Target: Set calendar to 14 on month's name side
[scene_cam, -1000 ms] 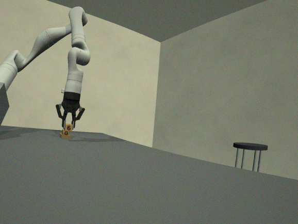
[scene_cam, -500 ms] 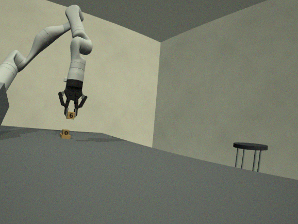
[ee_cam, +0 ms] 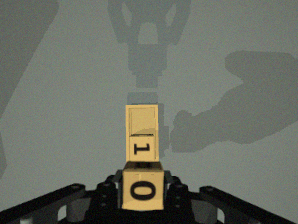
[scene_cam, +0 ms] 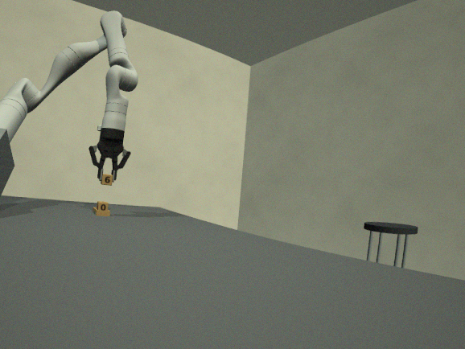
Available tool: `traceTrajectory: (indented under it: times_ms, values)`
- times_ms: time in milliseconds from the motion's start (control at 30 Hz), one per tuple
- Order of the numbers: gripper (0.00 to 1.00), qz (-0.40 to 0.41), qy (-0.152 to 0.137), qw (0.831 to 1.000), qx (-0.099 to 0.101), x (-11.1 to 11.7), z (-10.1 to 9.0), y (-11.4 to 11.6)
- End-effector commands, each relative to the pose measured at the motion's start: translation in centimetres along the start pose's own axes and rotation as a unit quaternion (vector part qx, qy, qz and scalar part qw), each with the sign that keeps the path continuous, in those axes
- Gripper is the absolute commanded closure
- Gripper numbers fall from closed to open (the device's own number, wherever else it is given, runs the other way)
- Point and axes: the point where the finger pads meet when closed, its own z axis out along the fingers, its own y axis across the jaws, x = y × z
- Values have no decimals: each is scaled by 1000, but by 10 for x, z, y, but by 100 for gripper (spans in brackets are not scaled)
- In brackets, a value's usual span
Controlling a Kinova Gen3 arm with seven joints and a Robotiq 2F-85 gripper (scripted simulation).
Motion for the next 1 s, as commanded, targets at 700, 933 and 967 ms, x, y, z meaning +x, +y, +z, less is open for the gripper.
traceTrajectory:
  times_ms: [700, 933, 967]
  values:
    - [72, -17, -15, 1000, 2, 55, -10, -7]
    - [72, -17, -15, 1000, 2, 55, 2, -6]
    - [72, -17, -15, 1000, 2, 55, 5, -6]
